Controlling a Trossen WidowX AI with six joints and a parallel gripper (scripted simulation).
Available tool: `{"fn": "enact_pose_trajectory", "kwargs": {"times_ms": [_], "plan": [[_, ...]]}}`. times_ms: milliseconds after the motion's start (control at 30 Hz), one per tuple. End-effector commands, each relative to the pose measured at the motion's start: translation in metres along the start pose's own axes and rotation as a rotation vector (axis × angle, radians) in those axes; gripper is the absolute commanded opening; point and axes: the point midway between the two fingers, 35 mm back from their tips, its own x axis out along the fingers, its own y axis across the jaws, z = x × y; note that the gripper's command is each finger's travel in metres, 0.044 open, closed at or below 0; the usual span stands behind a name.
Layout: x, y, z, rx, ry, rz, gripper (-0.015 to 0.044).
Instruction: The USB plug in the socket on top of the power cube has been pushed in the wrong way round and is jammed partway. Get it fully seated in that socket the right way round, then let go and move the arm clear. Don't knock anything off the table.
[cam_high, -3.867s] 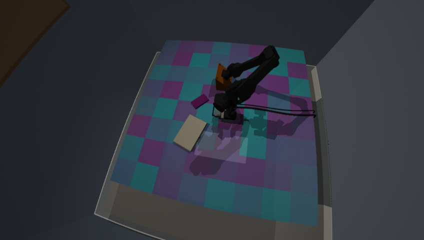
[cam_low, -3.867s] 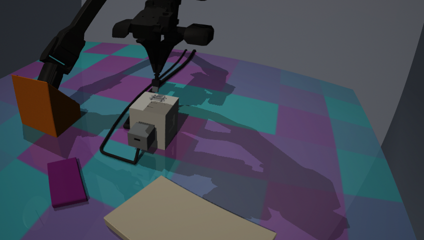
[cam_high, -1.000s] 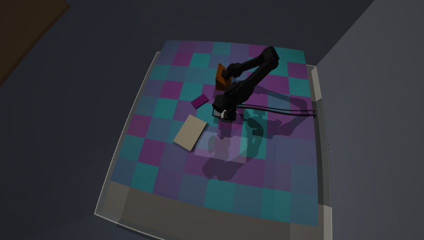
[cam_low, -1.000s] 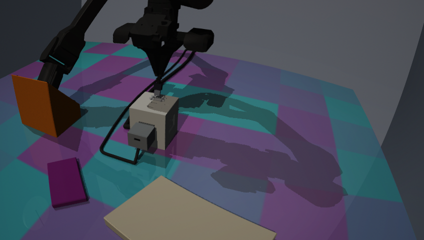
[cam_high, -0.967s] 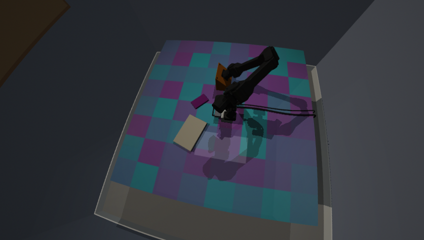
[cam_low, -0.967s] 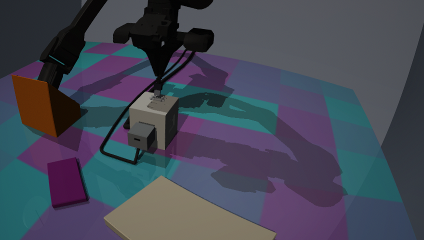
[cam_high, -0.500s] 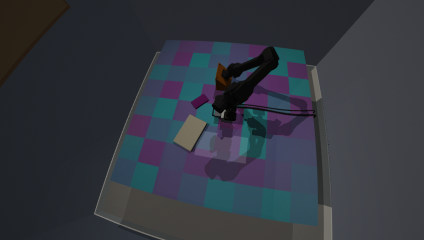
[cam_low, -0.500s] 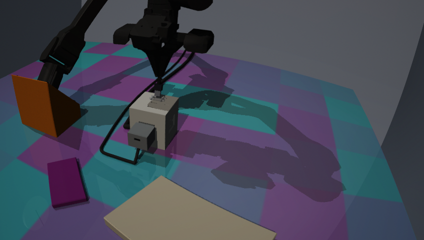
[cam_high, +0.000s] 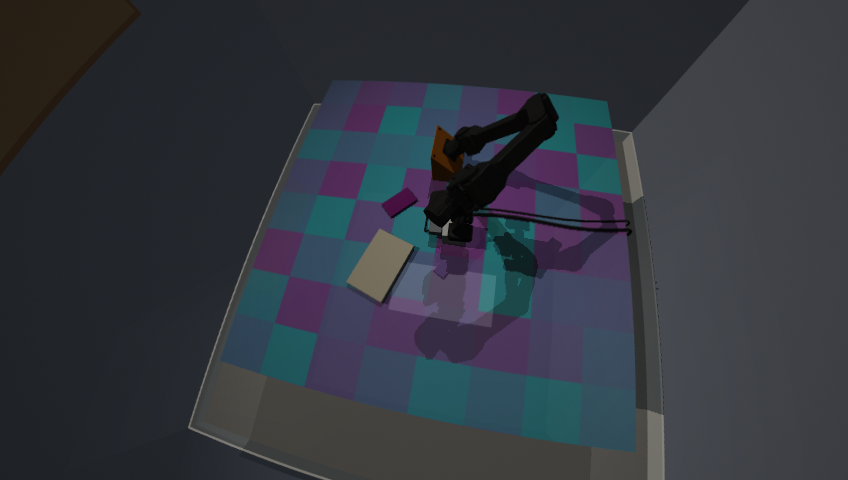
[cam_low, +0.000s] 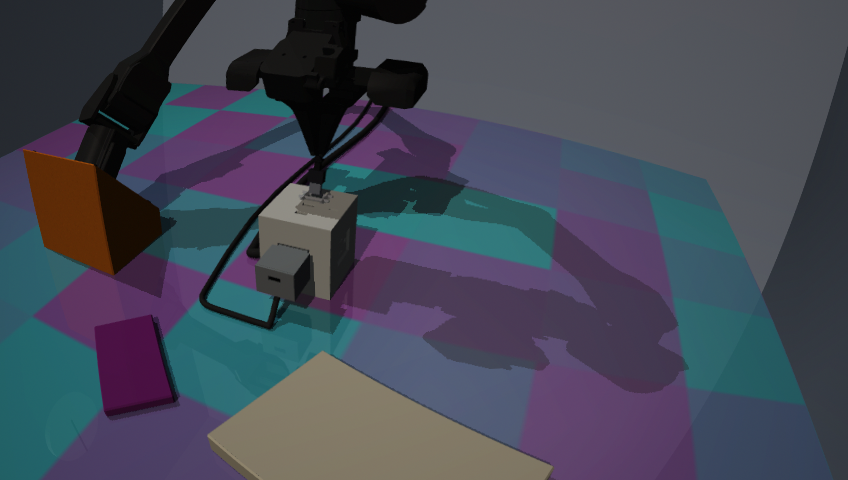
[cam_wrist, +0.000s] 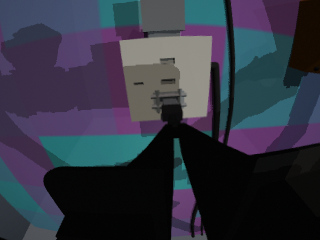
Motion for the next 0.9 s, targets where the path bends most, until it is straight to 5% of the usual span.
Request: {"fn": "enact_pose_trajectory", "kwargs": {"times_ms": [0, 867], "plan": [[0.0009, 0.0001, -0.0002, -0.002, 0.004, 0.003, 0.0000], [0.0040, 0.0001, 0.0001, -0.002, 0.004, 0.003, 0.0000]]}}
